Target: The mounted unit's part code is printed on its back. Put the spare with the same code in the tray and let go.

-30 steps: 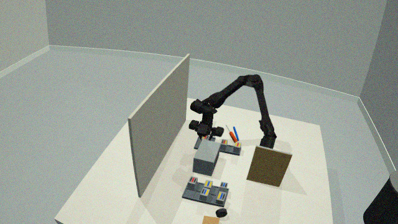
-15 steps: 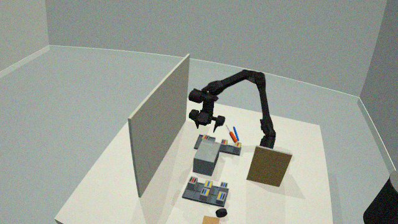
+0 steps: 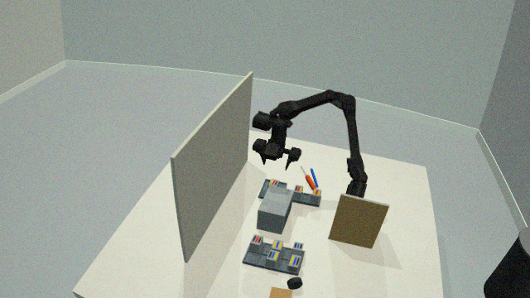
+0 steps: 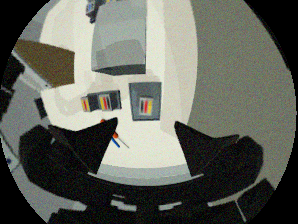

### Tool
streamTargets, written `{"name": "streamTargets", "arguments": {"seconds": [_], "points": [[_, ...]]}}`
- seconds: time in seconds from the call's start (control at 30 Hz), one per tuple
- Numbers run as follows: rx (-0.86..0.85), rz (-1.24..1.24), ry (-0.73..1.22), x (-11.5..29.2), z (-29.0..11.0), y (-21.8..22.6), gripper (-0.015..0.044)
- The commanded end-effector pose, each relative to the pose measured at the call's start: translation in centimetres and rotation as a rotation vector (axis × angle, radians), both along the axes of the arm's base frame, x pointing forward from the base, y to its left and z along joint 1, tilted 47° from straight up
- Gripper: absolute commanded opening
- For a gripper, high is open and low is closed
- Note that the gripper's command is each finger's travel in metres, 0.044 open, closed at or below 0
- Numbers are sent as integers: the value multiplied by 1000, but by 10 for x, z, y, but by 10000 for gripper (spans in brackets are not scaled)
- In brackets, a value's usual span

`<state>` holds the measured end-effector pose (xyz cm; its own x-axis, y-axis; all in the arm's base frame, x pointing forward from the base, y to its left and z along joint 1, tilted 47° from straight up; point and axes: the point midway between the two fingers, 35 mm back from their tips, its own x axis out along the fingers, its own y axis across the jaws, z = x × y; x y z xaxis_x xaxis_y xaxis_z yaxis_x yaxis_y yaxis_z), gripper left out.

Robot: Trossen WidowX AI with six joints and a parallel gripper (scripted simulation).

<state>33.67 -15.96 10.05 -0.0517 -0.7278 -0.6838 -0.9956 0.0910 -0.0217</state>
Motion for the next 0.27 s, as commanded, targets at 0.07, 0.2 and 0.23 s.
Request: {"name": "streamTargets", "arguments": {"seconds": [0.07,0.2,0.23], "points": [[0,3,-1,1,0,0,440],[0,3,-1,1,0,0,440],[0,3,-1,1,0,0,440]]}}
